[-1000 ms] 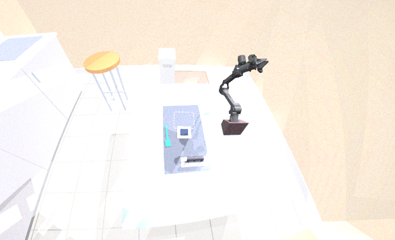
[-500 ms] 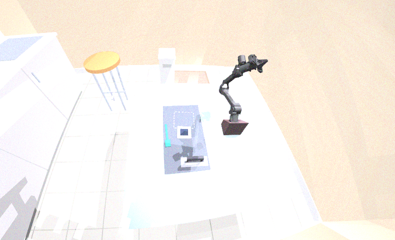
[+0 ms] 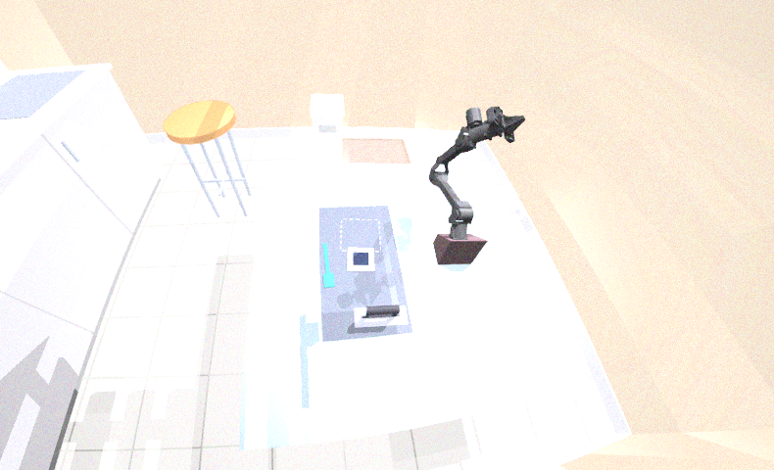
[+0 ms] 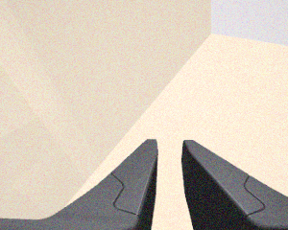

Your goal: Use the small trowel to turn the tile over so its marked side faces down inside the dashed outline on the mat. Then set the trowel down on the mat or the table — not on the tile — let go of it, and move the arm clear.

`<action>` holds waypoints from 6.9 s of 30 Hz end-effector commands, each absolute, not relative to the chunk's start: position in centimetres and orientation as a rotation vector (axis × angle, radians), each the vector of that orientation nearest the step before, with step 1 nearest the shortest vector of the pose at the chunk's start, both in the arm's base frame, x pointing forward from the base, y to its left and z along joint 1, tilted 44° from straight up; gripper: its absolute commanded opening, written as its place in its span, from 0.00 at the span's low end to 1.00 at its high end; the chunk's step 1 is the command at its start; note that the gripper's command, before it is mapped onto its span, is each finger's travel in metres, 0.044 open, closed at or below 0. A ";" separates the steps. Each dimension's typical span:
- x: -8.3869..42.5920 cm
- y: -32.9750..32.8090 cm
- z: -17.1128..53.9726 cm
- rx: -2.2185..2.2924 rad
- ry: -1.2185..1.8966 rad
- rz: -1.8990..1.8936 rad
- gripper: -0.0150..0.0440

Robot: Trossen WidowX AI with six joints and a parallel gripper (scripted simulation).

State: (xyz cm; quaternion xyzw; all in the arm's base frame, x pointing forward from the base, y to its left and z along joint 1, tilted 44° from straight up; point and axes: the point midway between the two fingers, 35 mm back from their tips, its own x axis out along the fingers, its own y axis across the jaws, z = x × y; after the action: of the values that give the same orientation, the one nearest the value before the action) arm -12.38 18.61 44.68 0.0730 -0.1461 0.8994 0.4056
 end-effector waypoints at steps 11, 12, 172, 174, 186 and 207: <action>-12.4 18.6 44.7 0.184 -0.369 2.269 0.42; -12.4 18.6 44.7 0.184 -0.369 2.269 0.42; 32.4 20.7 -21.2 -0.657 1.428 -0.493 0.71; 32.4 20.5 -21.4 -0.657 1.428 -0.494 0.71; 32.4 20.4 -21.6 -0.656 1.429 -0.494 0.63; 32.4 20.4 -21.6 -0.660 1.430 -0.491 0.47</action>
State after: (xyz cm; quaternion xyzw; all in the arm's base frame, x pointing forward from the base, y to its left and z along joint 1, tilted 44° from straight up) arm 32.60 20.43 -21.33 0.2923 -0.6334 0.2214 -0.6815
